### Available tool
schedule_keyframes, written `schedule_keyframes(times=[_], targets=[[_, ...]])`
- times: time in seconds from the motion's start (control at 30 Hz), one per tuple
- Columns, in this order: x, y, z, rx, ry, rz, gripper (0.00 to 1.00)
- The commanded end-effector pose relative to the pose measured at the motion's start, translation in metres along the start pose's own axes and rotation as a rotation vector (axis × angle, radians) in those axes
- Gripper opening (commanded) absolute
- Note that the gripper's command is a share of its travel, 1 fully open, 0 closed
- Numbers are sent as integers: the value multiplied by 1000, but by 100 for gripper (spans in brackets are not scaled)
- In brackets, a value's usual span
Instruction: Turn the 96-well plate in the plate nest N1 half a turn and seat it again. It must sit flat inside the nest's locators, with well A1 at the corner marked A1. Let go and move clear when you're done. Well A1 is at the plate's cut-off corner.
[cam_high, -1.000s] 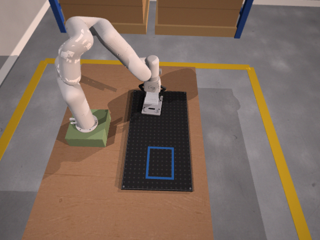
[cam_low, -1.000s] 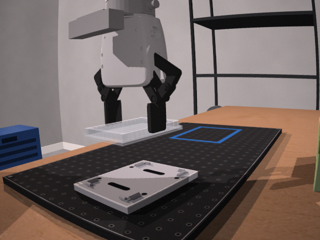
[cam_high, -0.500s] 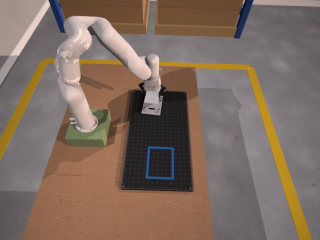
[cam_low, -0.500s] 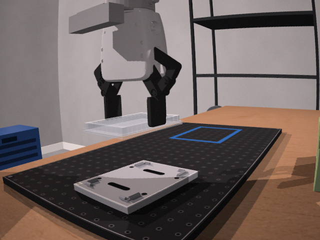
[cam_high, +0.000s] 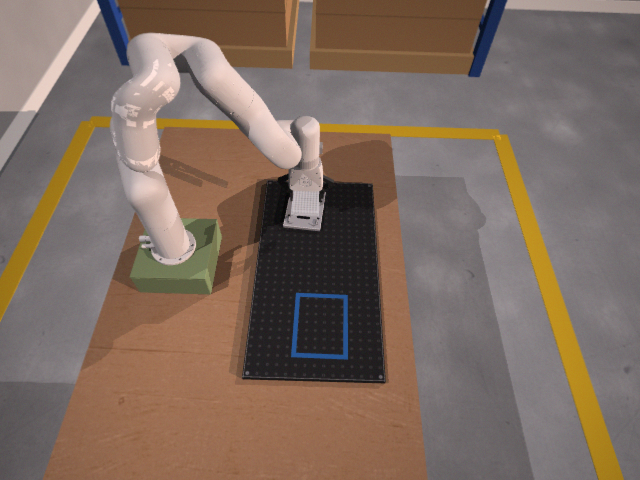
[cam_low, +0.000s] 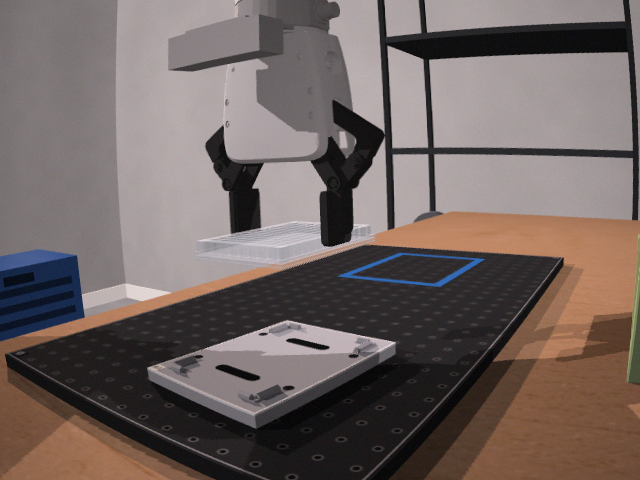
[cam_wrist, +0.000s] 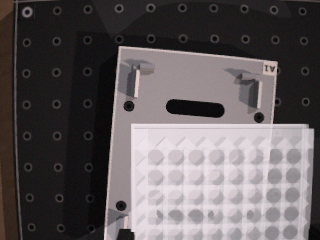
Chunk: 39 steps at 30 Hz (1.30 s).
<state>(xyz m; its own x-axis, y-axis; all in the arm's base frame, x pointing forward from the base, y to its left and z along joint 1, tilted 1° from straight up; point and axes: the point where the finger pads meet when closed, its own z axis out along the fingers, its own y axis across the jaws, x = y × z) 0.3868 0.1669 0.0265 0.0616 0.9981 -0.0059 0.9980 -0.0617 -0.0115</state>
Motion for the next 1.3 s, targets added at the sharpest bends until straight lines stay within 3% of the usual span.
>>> schedule_keyframes(times=[0.0,1.27], targets=[[-9,3,-1,-2,5,-1,0],[-118,21,3,-2,4,-1,0]])
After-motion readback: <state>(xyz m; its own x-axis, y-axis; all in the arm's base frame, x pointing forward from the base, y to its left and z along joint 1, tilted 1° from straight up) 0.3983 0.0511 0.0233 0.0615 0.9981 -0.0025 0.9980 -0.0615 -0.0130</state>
